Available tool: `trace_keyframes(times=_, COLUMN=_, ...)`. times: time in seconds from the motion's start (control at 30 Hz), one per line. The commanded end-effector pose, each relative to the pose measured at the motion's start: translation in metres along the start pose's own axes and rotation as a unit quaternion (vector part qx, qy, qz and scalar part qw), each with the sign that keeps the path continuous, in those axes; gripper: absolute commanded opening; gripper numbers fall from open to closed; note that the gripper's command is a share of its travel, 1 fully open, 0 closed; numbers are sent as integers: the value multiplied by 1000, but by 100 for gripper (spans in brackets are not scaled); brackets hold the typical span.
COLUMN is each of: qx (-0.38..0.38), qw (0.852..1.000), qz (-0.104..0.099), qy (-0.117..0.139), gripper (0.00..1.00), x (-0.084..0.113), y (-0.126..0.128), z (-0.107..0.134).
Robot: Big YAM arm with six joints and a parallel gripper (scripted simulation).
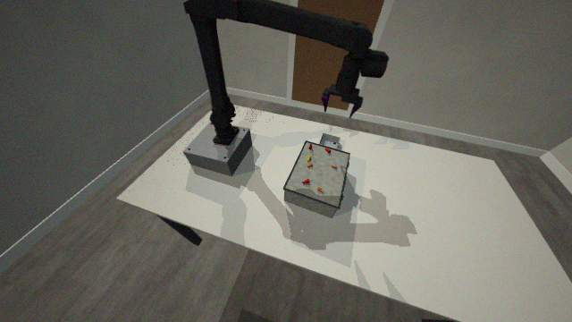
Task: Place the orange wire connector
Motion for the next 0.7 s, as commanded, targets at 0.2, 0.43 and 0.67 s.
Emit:
trace_keyframes(times=0.2, qx=7, qw=1000, qz=-2, qy=1, gripper=0, x=2, y=-4, z=-6)
trace_keyframes(times=0.43, qx=7, qw=1000, qz=-2, qy=1, gripper=0, x=2, y=-4, z=-6)
trace_keyframes(times=0.67, qx=7, qw=1000, qz=-2, qy=1, gripper=0, x=2, y=-4, z=-6)
Point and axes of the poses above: the point where the finger pads meet when closed, its own x axis back along the fingers, its own y axis across the jaws, z = x × y, the point moved 7 cm from there along x, back along the fingers, and after that the axes turned 14 degrees about -x, right-handed, at the moved point
